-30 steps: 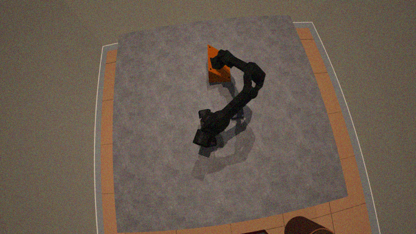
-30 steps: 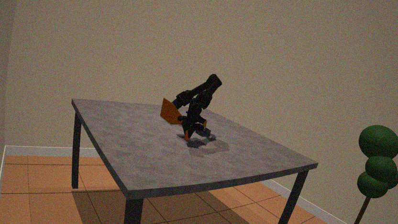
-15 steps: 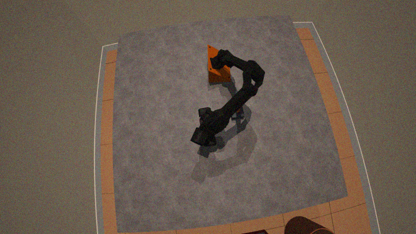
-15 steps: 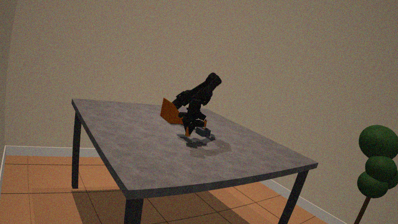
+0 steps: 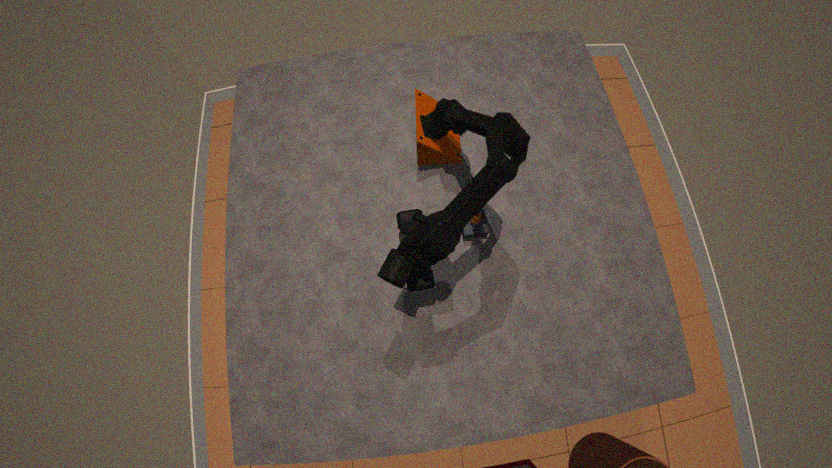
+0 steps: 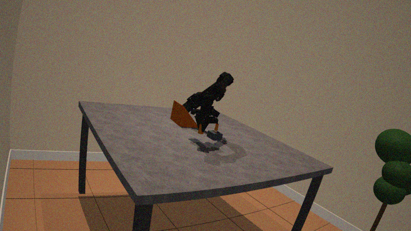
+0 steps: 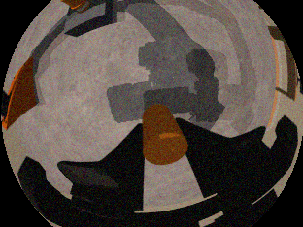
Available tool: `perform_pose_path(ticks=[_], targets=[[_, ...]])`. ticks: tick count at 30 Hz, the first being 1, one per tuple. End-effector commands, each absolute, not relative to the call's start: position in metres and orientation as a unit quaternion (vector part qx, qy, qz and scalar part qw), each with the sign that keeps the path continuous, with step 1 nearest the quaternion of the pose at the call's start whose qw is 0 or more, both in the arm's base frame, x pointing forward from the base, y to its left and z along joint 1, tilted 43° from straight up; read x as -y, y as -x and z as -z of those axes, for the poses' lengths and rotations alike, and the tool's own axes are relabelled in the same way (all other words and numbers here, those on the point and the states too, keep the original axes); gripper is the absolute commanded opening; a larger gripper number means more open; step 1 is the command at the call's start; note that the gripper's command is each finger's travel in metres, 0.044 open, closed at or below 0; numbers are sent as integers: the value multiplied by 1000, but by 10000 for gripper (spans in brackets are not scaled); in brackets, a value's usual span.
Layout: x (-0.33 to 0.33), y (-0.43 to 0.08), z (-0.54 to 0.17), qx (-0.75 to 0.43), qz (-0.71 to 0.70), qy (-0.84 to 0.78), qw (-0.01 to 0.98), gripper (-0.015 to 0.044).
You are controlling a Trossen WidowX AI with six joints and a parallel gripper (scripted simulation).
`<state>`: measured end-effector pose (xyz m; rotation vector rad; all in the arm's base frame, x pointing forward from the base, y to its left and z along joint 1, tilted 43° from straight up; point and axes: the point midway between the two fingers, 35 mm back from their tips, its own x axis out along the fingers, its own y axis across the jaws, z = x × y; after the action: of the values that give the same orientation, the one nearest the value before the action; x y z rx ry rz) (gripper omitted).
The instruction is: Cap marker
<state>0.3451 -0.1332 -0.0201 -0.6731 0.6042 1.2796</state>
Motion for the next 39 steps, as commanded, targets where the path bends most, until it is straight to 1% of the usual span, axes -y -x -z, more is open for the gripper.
perform_pose_path(ticks=[1,39], targets=[[131,-343,8,-272,-576,309,706,0],[71,-303,-86,-276,-576,303,707,0]])
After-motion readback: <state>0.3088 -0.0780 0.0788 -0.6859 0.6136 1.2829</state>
